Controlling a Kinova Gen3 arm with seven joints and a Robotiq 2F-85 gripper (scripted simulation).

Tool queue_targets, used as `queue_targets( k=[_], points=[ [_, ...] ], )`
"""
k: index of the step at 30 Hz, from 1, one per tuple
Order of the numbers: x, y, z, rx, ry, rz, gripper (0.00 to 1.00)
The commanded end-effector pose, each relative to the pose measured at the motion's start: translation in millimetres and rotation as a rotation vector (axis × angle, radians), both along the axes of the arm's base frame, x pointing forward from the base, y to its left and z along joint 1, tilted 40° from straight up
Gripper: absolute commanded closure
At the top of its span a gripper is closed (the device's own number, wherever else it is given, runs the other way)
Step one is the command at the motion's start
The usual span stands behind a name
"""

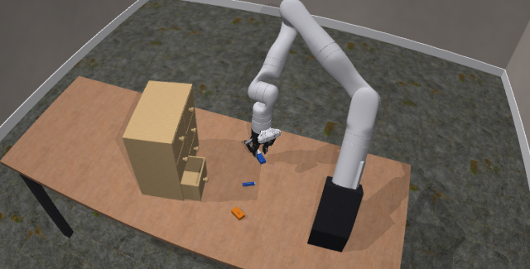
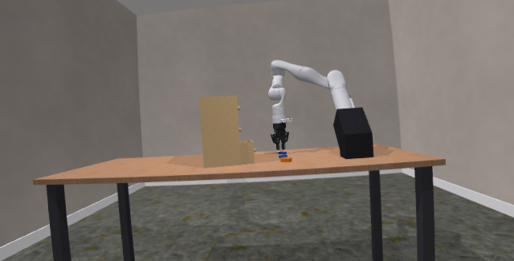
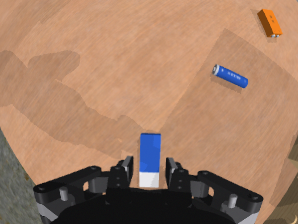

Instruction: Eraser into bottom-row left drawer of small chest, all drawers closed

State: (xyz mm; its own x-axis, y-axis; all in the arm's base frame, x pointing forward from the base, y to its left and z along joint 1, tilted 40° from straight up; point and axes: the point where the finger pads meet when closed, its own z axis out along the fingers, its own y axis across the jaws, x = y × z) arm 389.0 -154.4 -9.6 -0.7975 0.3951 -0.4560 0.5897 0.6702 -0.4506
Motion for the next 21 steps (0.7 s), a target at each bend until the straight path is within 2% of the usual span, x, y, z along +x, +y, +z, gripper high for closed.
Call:
queue_targets(
  k=[1, 13, 21],
  points=[
    [-1.2, 1.0, -2.7, 0.005, 0.0, 0.0, 0.62],
    [2.8, -9.4, -17.2, 0.004, -0.001, 0.002, 0.62],
    [2.6, -10.5, -16.8, 0.005, -0.003, -0.001, 0.62]
  ],
)
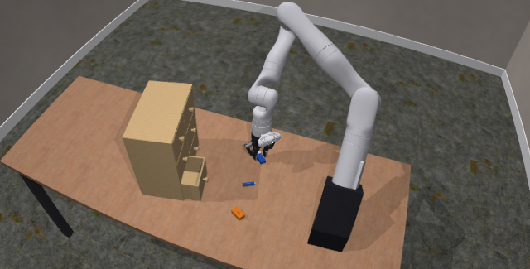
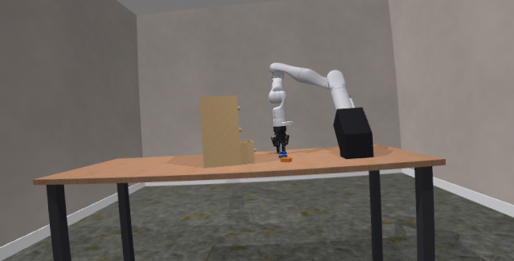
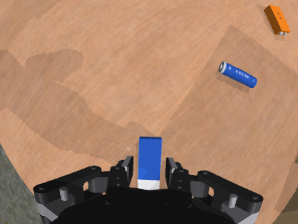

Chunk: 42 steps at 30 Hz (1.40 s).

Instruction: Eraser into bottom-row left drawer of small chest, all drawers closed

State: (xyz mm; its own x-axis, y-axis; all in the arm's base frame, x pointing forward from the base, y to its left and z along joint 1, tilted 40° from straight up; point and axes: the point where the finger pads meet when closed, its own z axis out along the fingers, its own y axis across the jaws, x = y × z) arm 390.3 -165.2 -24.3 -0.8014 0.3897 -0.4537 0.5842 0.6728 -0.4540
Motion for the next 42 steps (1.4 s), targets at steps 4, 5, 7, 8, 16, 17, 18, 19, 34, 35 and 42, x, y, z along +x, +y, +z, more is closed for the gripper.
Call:
queue_targets(
  k=[4, 5, 7, 8, 16, 17, 18, 19, 34, 35, 42],
  points=[
    [1.3, 0.2, -2.1, 0.006, -0.007, -0.006, 0.62],
    [1.3, 0.2, -2.1, 0.006, -0.007, -0.006, 0.62],
    [1.3, 0.2, -2.1, 0.006, -0.007, -0.006, 0.62],
    [1.3, 0.2, -2.1, 0.006, -0.007, -0.006, 0.62],
    [1.3, 0.2, -2.1, 0.006, -0.007, -0.006, 0.62],
    [1.3, 0.2, -2.1, 0.006, -0.007, -0.006, 0.81],
    [1.3, 0.2, -2.1, 0.006, -0.007, -0.006, 0.81],
    [1.3, 0.2, -2.1, 0.006, -0.007, -0.006, 0.81],
    [1.3, 0.2, -2.1, 0.006, -0.007, -0.006, 0.81],
    [1.3, 0.2, -2.1, 0.006, -0.007, -0.006, 0.81],
    [0.6, 0.9, -1.2, 0.006, -0.006, -0.006, 0.81]
  ],
)
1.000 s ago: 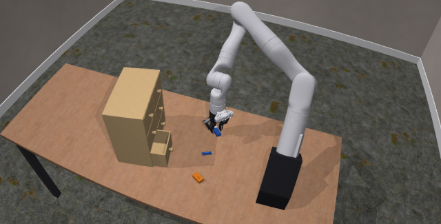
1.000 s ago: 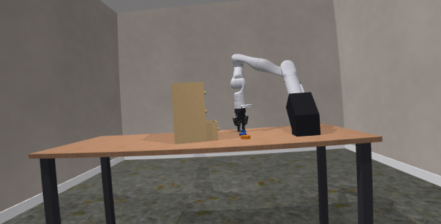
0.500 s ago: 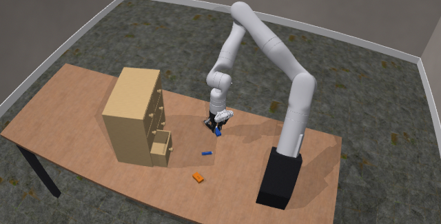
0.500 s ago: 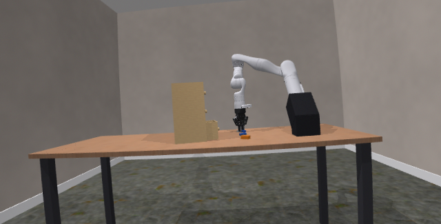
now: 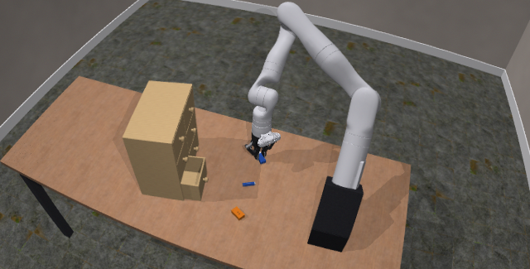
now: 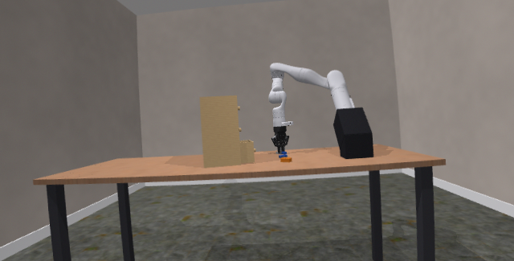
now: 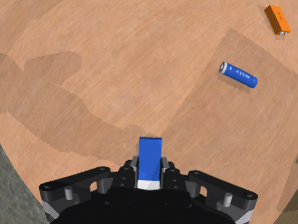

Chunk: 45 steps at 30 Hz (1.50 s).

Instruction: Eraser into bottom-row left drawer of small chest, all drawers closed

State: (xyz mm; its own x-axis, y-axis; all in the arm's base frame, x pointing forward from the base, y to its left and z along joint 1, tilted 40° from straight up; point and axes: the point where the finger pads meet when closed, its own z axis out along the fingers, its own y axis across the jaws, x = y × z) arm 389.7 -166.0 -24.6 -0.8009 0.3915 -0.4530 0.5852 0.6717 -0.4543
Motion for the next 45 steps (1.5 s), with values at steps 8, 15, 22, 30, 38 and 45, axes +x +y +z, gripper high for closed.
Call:
queue_targets(
  k=[8, 15, 22, 30, 38, 45],
  points=[
    [-2.3, 14.4, 14.6, 0.004, 0.005, 0.008, 0.81],
    [-5.4, 29.2, 32.6, 0.004, 0.005, 0.008, 0.81],
    [-9.7, 50.4, 58.3, 0.005, 0.005, 0.009, 0.81],
    [-12.2, 62.3, 72.8, 0.005, 0.005, 0.009, 0.81],
    [-12.5, 63.7, 74.4, 0.005, 0.005, 0.009, 0.81],
    [-12.2, 63.7, 74.5, 0.005, 0.006, 0.011, 0.81]
  ],
)
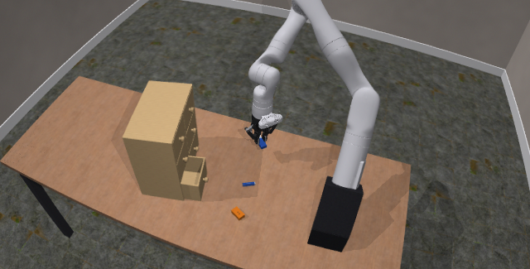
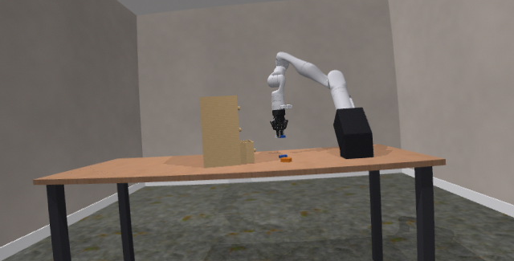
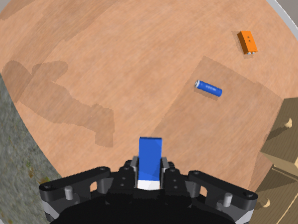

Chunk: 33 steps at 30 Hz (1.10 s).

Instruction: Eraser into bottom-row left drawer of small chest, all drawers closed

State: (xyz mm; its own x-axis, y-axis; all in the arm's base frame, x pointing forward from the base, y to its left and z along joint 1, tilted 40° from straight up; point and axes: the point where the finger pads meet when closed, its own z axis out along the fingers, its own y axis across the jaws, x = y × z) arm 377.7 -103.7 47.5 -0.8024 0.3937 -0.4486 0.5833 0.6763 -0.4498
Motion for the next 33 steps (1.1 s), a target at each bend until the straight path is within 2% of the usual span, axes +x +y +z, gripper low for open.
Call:
queue_targets(
  k=[1, 9, 20, 33],
  points=[
    [0.2, 1.4, 2.4, -0.003, 0.005, 0.011, 0.81],
    [6.9, 2.2, 3.5, -0.005, 0.016, 0.033, 0.81],
    [19.9, 0.4, 7.0, -0.02, 0.083, 0.12, 0.81],
    [52.0, -6.4, 17.9, -0.059, 0.257, 0.342, 0.81]
  ],
)
